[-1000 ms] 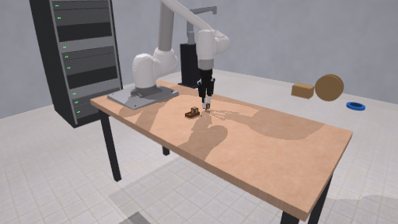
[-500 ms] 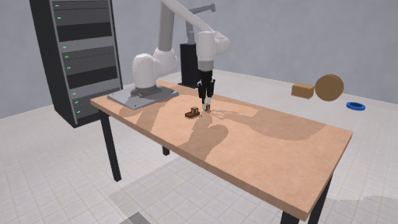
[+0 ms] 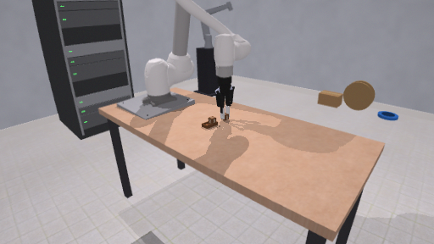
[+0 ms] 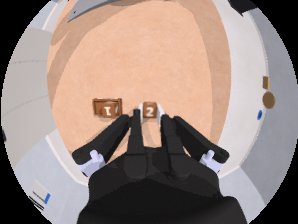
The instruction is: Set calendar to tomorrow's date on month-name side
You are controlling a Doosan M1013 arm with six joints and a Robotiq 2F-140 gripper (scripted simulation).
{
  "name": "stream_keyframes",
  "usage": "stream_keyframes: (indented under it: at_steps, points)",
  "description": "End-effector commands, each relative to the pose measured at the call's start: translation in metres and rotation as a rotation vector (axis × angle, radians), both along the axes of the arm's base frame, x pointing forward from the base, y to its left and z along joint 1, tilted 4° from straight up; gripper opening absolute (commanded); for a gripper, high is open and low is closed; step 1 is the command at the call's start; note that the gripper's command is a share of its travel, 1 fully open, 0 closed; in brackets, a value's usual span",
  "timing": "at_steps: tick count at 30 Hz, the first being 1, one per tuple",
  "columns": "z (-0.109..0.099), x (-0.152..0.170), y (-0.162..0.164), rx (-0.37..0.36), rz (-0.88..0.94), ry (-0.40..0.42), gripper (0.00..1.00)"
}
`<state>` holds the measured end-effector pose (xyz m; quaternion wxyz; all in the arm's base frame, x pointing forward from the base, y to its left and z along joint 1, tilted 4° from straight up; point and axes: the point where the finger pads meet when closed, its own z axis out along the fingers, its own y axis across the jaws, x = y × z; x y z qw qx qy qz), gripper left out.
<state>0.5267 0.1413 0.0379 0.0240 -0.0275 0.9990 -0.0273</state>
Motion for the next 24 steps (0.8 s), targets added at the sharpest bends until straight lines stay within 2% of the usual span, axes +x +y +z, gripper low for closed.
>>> stream_keyframes:
  at_steps: [1, 24]
  points:
    - [0.0001, 0.0, 0.0, 0.0, 0.0, 0.0, 0.17]
    - [-0.0021, 0.0001, -0.0001, 0.0, 0.0, 0.0, 0.17]
